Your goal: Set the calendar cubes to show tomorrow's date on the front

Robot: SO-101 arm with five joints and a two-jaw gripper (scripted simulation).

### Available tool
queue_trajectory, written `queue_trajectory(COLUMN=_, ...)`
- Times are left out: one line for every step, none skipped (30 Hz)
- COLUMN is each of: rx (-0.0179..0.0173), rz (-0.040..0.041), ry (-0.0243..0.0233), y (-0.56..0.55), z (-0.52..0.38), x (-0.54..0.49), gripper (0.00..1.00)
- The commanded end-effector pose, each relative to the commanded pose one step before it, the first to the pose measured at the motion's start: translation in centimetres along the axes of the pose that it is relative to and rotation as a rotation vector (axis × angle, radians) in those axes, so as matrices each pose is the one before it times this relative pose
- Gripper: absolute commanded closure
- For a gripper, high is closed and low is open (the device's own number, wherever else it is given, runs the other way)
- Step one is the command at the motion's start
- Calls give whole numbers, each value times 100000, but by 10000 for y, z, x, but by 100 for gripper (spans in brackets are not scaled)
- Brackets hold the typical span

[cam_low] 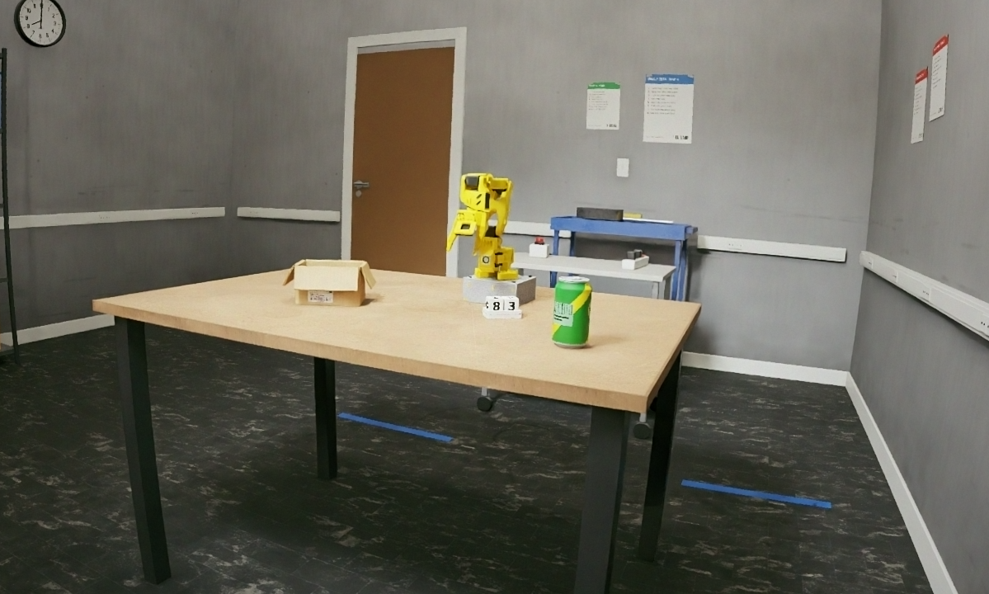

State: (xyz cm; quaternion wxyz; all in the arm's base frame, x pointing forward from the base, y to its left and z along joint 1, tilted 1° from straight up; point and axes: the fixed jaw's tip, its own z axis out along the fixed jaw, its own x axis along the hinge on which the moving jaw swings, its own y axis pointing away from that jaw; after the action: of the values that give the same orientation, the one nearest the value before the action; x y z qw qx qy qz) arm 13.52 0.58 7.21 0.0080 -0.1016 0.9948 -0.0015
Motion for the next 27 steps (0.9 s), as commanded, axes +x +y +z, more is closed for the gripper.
queue_trajectory(rx=-212, rz=6673, ry=651, y=-1748, z=-209, x=4562, gripper=64)
queue_trajectory(rx=3, rz=2157, ry=8, y=-525, z=-357, x=464, gripper=64)
queue_trajectory(rx=2, rz=1932, ry=5, y=-479, z=-320, x=403, gripper=64)
queue_trajectory(rx=4, rz=1709, ry=5, y=-435, z=-285, x=356, gripper=64)
queue_trajectory(rx=1, rz=1495, ry=2, y=-375, z=-243, x=301, gripper=64)
queue_trajectory(rx=3, rz=1288, ry=5, y=-333, z=-213, x=258, gripper=64)
queue_trajectory(rx=4, rz=1084, ry=2, y=-277, z=-178, x=213, gripper=64)
queue_trajectory(rx=2, rz=895, ry=2, y=-237, z=-142, x=173, gripper=64)
queue_trajectory(rx=-1, rz=719, ry=3, y=-186, z=-118, x=143, gripper=64)
queue_trajectory(rx=3, rz=556, ry=-1, y=-145, z=-89, x=105, gripper=64)
queue_trajectory(rx=-2, rz=412, ry=3, y=-111, z=-65, x=80, gripper=64)
queue_trajectory(rx=2, rz=283, ry=0, y=-76, z=-47, x=54, gripper=64)
queue_trajectory(rx=-1, rz=176, ry=0, y=-49, z=-30, x=34, gripper=64)
queue_trajectory(rx=3, rz=94, ry=0, y=-21, z=-12, x=15, gripper=64)
queue_trajectory(rx=0, rz=35, ry=0, y=-8, z=-6, x=11, gripper=64)
queue_trajectory(rx=0, rz=6, ry=0, y=-6, z=0, x=-1, gripper=64)
queue_trajectory(rx=0, rz=0, ry=0, y=0, z=0, x=0, gripper=64)
queue_trajectory(rx=0, rz=0, ry=0, y=0, z=0, x=0, gripper=64)
queue_trajectory(rx=1, rz=-1, ry=1, y=2, z=-4, x=2, gripper=64)
queue_trajectory(rx=0, rz=0, ry=0, y=0, z=0, x=0, gripper=64)
queue_trajectory(rx=0, rz=0, ry=0, y=0, z=0, x=0, gripper=64)
queue_trajectory(rx=0, rz=0, ry=0, y=0, z=0, x=0, gripper=64)
queue_trajectory(rx=0, rz=0, ry=0, y=0, z=0, x=0, gripper=64)
queue_trajectory(rx=0, rz=0, ry=0, y=0, z=0, x=0, gripper=64)
queue_trajectory(rx=0, rz=0, ry=0, y=0, z=0, x=0, gripper=64)
queue_trajectory(rx=0, rz=0, ry=0, y=0, z=0, x=0, gripper=64)
queue_trajectory(rx=0, rz=0, ry=0, y=0, z=0, x=0, gripper=64)
